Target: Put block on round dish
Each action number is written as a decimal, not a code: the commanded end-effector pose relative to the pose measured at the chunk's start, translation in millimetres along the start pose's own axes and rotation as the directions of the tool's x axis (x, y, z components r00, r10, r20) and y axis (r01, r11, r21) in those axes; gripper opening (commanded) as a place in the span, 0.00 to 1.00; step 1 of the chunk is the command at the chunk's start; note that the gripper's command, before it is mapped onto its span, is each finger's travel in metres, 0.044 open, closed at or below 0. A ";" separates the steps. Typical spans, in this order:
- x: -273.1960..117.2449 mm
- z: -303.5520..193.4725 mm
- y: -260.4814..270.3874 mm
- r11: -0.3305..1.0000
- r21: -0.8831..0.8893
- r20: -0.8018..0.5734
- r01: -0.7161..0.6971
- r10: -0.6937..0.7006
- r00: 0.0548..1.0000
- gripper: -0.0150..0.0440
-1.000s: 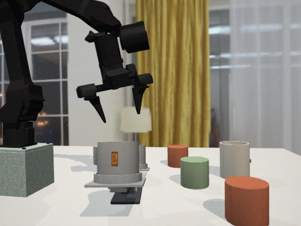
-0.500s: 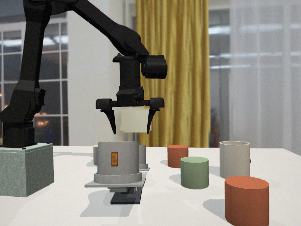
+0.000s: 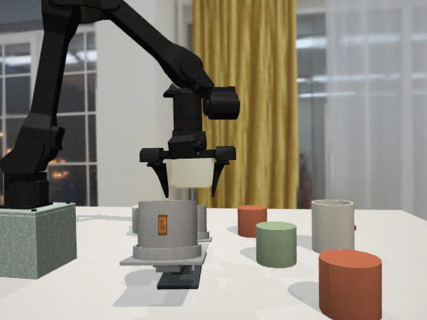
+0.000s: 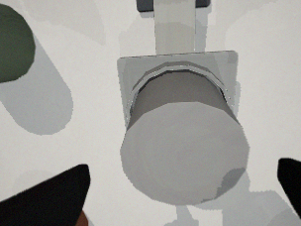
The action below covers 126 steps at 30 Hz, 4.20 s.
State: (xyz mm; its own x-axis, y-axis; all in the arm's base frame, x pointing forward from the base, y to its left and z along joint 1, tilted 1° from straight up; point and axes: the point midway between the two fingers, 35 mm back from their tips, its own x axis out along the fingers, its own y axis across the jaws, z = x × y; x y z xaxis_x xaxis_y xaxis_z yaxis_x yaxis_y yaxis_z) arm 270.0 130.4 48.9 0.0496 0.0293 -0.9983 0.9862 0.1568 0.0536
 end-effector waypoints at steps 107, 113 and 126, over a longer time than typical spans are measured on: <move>6.3 -1.3 5.4 1.000 0.005 0.006 0.007 -0.007 1.000 0.25; -1.2 -1.4 5.6 1.000 0.005 0.006 0.007 -0.007 1.000 0.25; -17.7 -1.4 5.5 1.000 0.005 0.006 0.007 -0.007 1.000 0.25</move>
State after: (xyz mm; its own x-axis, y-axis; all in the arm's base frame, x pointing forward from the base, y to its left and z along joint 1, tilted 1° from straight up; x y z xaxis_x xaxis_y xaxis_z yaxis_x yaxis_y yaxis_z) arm 272.0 130.4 58.9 0.0303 0.0134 -0.9995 0.9872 0.1560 0.0320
